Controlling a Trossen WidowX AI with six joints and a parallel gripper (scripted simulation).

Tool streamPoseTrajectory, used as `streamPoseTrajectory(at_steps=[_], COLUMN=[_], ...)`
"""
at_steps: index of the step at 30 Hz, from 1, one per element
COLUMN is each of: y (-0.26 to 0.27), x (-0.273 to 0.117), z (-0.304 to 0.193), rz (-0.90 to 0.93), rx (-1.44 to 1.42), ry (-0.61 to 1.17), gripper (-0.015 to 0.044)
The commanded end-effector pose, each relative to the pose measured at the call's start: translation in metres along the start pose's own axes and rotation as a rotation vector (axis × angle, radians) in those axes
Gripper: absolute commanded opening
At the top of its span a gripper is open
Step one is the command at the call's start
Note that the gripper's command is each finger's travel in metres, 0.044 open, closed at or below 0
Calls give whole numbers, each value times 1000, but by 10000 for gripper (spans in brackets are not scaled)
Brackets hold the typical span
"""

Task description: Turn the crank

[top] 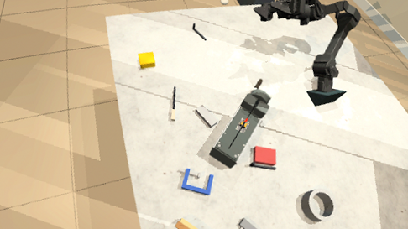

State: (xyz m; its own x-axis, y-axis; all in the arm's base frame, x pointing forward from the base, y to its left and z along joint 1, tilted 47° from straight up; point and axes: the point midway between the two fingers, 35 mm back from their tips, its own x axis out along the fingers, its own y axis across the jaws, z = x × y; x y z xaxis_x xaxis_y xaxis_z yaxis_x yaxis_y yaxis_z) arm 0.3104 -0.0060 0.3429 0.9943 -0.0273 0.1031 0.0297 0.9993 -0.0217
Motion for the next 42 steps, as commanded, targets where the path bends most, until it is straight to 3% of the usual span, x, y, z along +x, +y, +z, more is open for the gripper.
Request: streamPoseTrajectory(at_steps=[1, 20, 42], y=[0, 30, 84], x=[0, 57, 82], z=[0, -91, -194], rz=[0, -106, -276], rx=[1, 42, -253], ry=[2, 452, 874], gripper=[426, 440, 440])
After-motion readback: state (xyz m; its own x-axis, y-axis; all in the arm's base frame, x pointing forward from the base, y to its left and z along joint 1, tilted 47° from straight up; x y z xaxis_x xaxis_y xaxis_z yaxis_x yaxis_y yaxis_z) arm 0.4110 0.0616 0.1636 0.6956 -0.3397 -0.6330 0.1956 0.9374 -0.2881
